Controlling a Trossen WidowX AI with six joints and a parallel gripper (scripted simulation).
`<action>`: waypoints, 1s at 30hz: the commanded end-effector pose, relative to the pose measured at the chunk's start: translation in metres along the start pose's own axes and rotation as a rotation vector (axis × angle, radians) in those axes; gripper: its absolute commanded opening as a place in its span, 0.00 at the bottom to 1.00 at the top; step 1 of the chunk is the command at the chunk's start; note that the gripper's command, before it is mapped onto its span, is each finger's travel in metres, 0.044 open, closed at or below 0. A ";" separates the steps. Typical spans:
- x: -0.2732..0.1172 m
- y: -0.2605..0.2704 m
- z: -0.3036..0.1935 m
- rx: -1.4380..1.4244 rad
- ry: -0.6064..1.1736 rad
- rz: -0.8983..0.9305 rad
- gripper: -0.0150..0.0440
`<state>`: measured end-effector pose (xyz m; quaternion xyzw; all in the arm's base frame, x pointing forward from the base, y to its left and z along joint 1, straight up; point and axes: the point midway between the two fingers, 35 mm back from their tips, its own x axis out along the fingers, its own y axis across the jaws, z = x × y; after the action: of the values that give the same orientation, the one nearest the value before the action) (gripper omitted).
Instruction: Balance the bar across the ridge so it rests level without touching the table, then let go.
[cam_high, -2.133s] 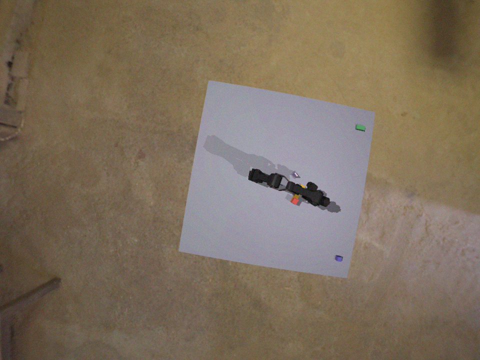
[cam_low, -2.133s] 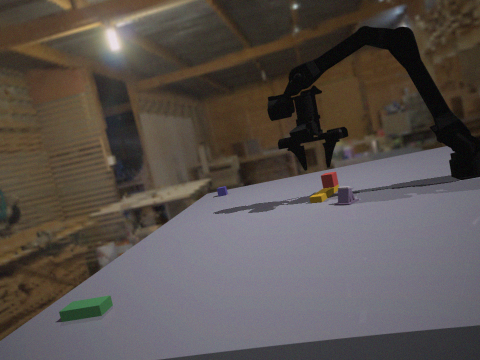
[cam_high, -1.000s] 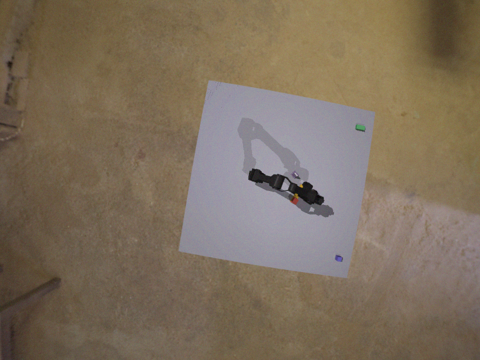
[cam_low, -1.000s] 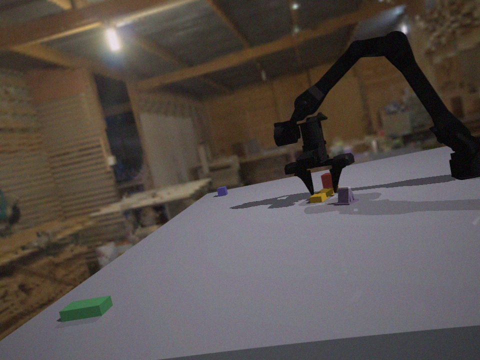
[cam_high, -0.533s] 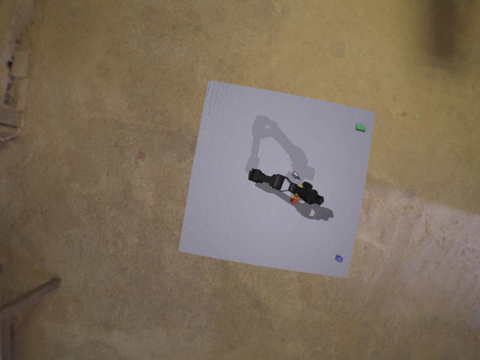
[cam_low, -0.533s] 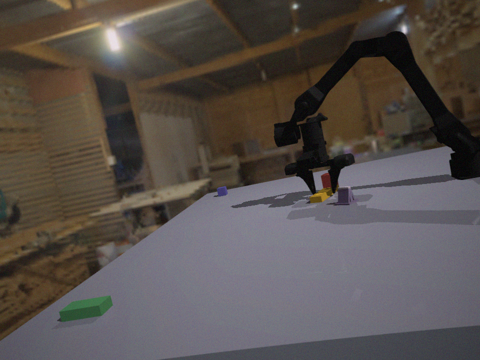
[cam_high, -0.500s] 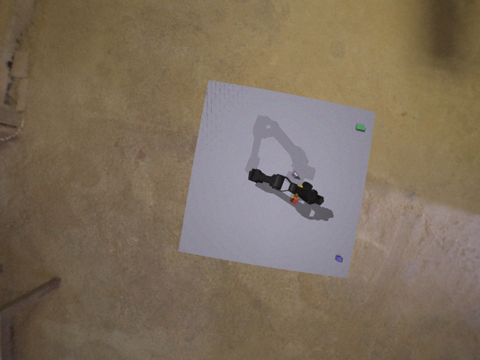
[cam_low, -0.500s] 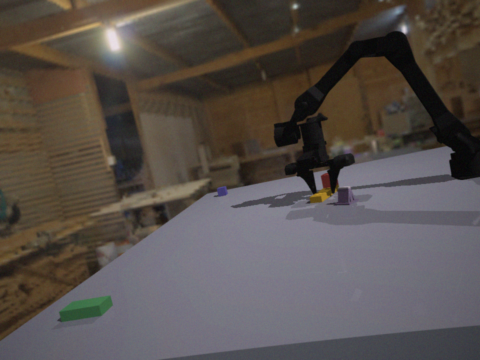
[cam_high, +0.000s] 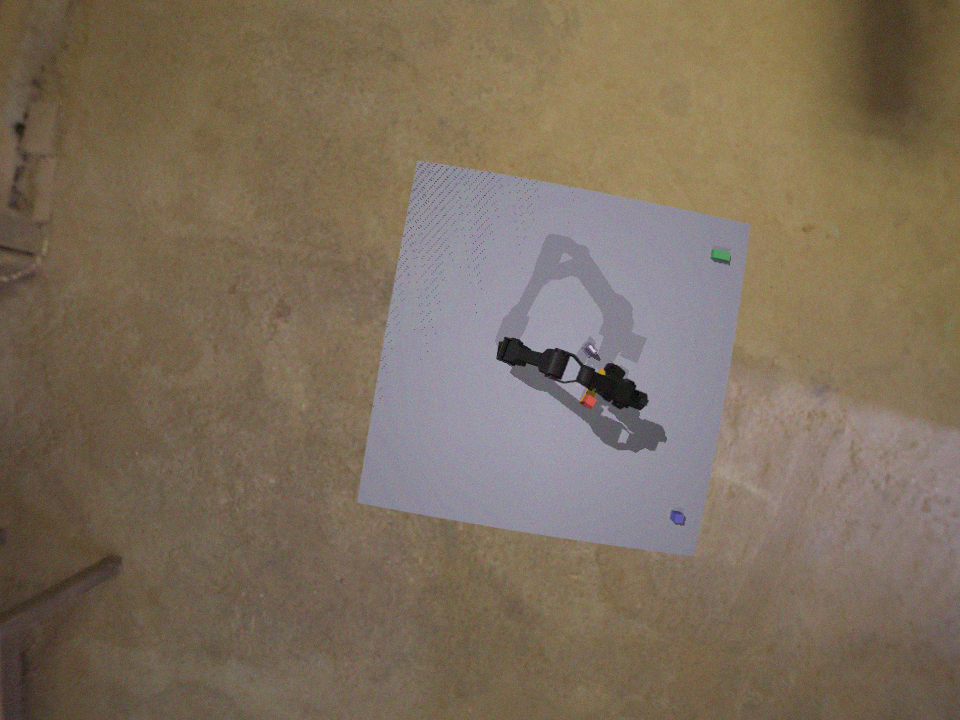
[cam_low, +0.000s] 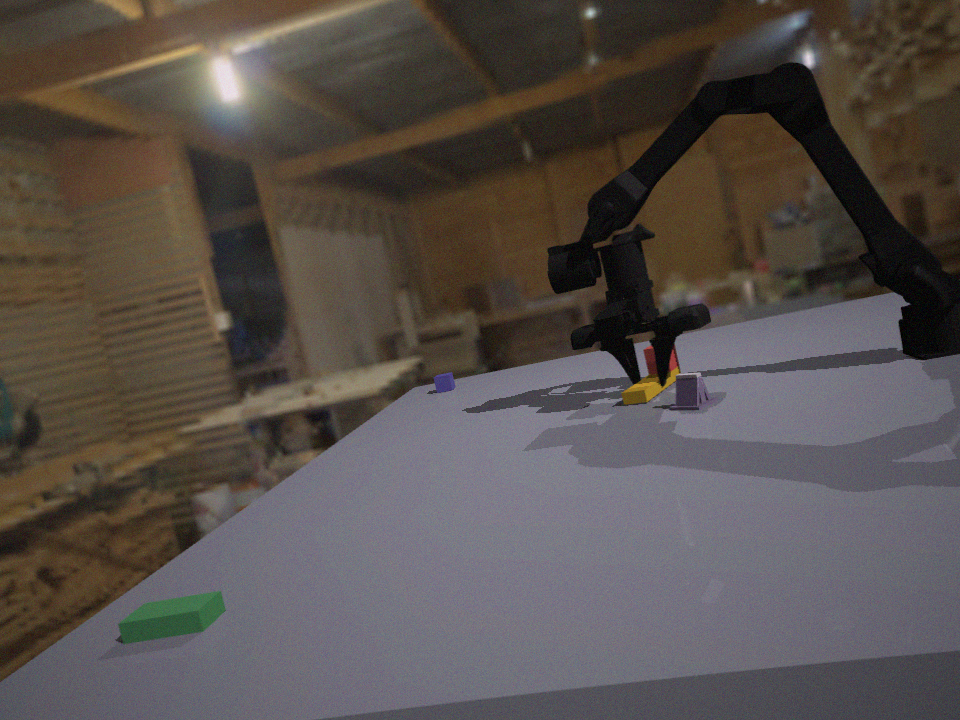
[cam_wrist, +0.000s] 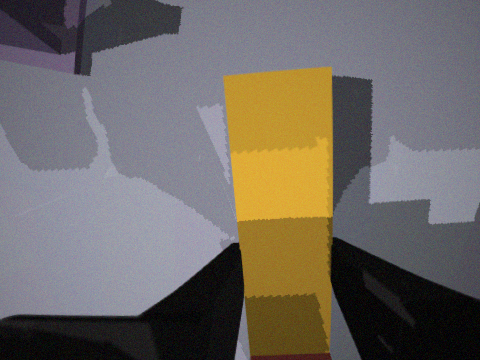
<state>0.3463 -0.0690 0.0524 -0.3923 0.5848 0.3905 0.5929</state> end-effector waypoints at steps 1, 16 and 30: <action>-0.014 -0.005 0.001 0.000 -0.002 -0.018 0.25; -0.052 -0.005 0.001 -0.002 0.000 -0.018 0.25; -0.086 -0.002 0.000 -0.003 0.003 -0.019 0.25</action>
<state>0.3466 -0.0690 0.1250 -0.3914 0.5858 0.3915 0.5920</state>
